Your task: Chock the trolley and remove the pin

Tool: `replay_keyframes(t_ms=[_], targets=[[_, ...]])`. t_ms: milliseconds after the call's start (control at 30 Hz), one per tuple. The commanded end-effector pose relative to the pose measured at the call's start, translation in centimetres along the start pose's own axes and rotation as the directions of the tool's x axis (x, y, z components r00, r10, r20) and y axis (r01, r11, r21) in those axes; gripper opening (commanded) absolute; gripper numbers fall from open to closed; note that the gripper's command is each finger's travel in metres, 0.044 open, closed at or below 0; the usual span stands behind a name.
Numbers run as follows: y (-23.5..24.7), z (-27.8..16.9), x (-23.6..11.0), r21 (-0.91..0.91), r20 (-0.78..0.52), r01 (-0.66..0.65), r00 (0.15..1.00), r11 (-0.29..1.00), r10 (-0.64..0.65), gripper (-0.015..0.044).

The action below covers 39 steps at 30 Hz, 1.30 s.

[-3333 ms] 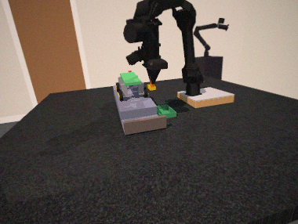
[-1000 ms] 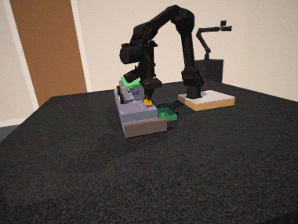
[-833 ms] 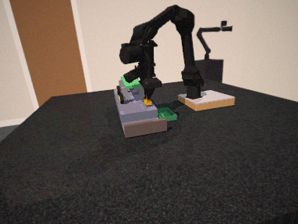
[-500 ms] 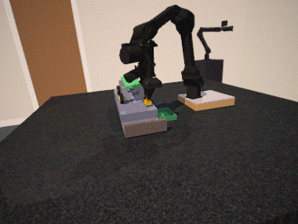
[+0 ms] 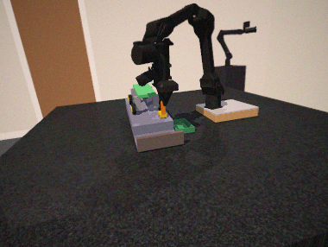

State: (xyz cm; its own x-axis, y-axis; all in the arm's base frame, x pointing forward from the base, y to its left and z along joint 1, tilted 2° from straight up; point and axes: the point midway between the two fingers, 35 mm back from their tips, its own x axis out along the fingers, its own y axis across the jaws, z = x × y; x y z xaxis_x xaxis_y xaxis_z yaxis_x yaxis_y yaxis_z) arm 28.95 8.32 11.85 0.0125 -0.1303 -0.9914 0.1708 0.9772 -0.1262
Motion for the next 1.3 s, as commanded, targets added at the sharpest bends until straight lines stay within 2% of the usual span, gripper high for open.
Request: replay_keyframes(t_ms=[0,300,433,567,900,1267], targets=[[0.0,0.1,-1.4,0.003,0.007,0.001,1.0,1.0,-0.001,0.019],[0.0,0.2,-4.1,0.003,0.007,0.001,1.0,1.0,-0.001,0.019],[0.1,0.1,-3.3,0.0,0.005,-0.002,1.0,1.0,0.002,0.0295],[0.0,2.2,-4.8,0.028,0.127,-0.031,0.992,0.999,0.027,0.019],[-5.1,3.9,-5.0,-0.311,0.124,0.066,0.992,0.948,-0.028,0.019],[-10.9,4.8,-5.3,-0.642,0.105,0.136,0.99,0.755,-0.089,0.019]])
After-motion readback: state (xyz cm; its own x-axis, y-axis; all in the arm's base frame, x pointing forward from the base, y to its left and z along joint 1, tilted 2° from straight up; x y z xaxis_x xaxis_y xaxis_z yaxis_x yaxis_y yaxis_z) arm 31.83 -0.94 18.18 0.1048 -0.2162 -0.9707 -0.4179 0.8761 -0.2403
